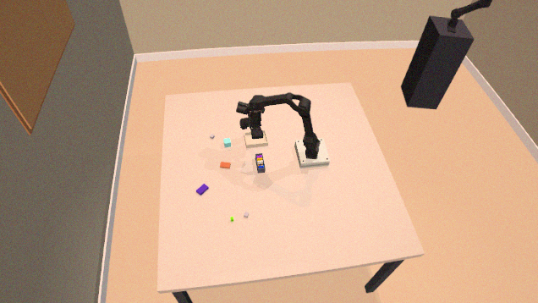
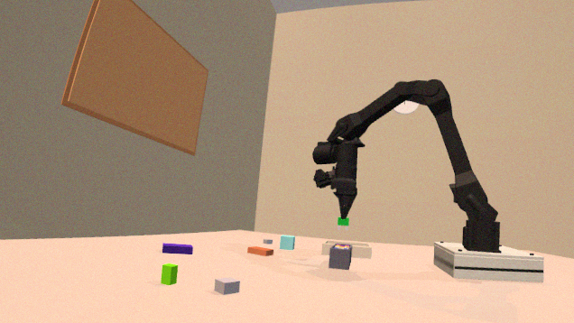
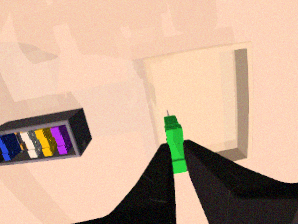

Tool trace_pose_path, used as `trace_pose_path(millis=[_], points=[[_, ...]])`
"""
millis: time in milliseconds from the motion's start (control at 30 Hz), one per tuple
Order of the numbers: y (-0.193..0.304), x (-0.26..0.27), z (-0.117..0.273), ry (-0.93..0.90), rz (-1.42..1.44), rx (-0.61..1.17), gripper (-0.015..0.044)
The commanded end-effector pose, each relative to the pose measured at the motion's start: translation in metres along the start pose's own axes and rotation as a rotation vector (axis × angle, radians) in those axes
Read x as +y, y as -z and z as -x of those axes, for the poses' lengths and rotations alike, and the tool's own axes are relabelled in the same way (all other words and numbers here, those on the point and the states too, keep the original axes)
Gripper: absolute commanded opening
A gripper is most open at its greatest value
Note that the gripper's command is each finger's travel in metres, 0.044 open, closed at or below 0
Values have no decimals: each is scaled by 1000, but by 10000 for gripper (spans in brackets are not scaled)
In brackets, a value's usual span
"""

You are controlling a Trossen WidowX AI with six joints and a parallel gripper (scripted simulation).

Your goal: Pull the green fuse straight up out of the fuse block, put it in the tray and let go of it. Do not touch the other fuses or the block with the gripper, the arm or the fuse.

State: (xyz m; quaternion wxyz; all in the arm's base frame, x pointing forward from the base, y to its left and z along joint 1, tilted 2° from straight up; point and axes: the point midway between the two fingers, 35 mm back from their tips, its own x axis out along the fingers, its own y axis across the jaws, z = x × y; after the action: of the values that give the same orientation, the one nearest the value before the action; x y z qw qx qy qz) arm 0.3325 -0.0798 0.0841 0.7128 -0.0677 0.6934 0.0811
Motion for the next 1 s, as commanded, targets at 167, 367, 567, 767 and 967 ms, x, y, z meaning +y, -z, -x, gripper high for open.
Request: trace_pose_path(millis=[167, 367, 567, 767, 967], points=[[13, -41, -4, 1, -1, 14, 0], [12, -41, -10, 1, -1, 14, 0], [12, -42, -19, 1, -1, 14, 0], [12, -42, -29, 1, -1, 14, 0], [13, -41, -39, 1, -1, 14, 0]])
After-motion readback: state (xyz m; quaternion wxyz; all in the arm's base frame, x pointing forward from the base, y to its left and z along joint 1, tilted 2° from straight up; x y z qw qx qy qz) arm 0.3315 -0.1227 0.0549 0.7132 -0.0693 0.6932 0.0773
